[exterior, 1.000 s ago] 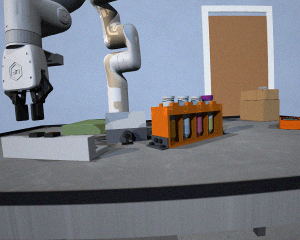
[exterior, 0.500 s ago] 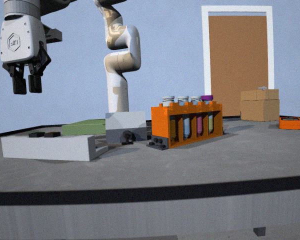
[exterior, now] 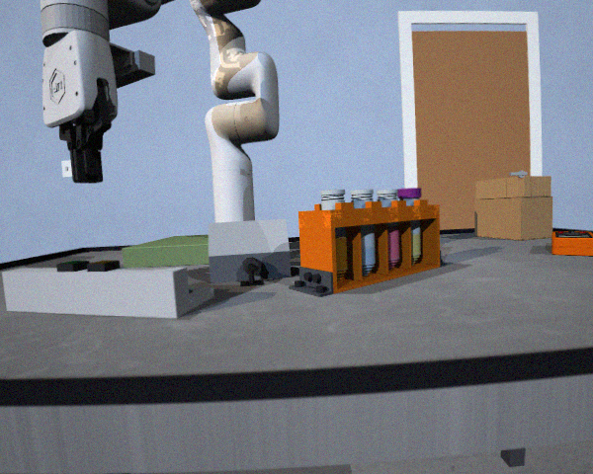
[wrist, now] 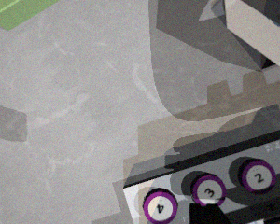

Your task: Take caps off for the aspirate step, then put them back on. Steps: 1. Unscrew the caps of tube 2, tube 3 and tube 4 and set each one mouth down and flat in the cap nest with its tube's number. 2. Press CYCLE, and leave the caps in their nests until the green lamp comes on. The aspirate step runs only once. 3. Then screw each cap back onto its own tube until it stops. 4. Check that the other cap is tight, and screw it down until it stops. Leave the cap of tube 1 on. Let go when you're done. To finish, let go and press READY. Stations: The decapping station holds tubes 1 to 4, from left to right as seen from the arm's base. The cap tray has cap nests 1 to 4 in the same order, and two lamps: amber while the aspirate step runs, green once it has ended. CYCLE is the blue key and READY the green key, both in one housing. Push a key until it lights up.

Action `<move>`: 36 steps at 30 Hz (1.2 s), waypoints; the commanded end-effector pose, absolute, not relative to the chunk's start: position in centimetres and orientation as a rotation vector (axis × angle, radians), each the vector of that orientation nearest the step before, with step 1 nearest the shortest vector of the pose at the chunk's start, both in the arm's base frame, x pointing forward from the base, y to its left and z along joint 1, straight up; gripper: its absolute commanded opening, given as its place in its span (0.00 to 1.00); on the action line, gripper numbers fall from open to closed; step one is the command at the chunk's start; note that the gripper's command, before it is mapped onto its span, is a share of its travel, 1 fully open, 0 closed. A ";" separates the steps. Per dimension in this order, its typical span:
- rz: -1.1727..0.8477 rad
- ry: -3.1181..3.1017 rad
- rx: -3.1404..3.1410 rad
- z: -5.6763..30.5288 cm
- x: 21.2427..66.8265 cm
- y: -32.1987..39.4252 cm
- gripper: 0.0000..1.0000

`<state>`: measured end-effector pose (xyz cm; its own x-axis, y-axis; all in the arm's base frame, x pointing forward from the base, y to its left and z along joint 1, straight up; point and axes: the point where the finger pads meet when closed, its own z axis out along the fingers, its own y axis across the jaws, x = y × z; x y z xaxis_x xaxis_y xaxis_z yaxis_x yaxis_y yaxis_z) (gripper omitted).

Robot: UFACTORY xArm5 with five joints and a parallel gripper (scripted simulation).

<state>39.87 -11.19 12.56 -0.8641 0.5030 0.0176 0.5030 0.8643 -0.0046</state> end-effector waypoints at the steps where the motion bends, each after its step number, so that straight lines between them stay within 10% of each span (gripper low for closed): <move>1: -0.002 -2.891 -1.232 12.3 38.6 -9.0 0.00; 36: -0.004 -2.399 -2.029 8.9 29.2 5.7 0.00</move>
